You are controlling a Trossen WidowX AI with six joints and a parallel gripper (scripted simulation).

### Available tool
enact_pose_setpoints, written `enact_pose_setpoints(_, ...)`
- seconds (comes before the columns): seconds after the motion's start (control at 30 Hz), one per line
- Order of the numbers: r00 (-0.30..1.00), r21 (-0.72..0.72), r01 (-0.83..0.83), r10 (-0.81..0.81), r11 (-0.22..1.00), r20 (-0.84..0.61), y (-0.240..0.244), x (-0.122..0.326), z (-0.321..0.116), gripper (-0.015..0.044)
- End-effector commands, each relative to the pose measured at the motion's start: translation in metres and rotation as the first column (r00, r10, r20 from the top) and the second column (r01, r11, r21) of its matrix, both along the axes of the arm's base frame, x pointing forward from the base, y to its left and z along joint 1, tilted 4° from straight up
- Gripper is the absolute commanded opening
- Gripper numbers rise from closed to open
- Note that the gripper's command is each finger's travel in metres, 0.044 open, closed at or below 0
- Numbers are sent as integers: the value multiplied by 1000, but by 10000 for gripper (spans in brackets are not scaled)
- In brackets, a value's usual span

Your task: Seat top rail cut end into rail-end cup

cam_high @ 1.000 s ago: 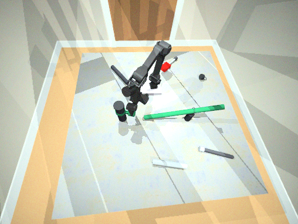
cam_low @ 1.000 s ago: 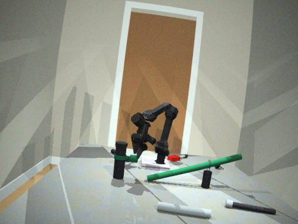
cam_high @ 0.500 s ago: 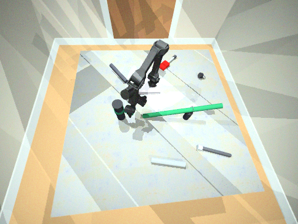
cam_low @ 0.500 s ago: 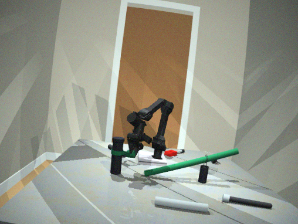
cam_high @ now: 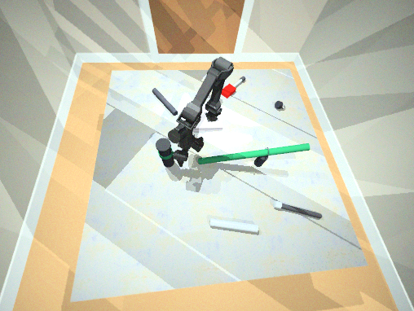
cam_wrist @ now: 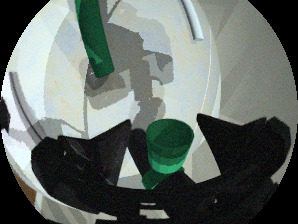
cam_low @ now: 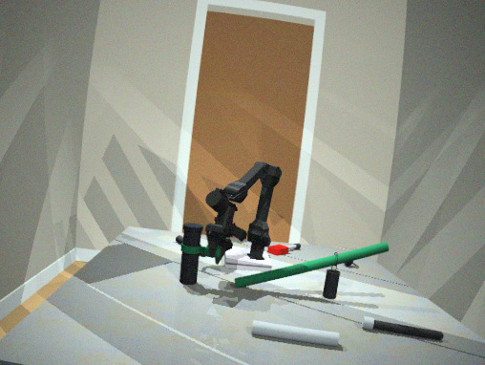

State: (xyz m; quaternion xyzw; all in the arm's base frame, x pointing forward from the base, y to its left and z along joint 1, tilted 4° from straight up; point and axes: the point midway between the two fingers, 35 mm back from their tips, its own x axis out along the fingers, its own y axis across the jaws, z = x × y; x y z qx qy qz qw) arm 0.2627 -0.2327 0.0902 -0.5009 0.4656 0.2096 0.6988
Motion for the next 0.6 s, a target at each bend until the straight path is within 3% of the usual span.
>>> enact_pose_setpoints(0.0,1000,2,8,-8,1000,-5,0,-1,-3,361)
enact_pose_setpoints(0.3,1000,2,8,-8,1000,-5,0,-1,-3,125)
enact_pose_setpoints(0.37,1000,2,8,-8,1000,-5,0,-1,-3,112)
enact_pose_setpoints(0.5,1000,1,-20,20,1000,-3,1,-3,-3,7)
enact_pose_setpoints(0.57,1000,1,-26,26,1000,-3,2,-4,-3,0)
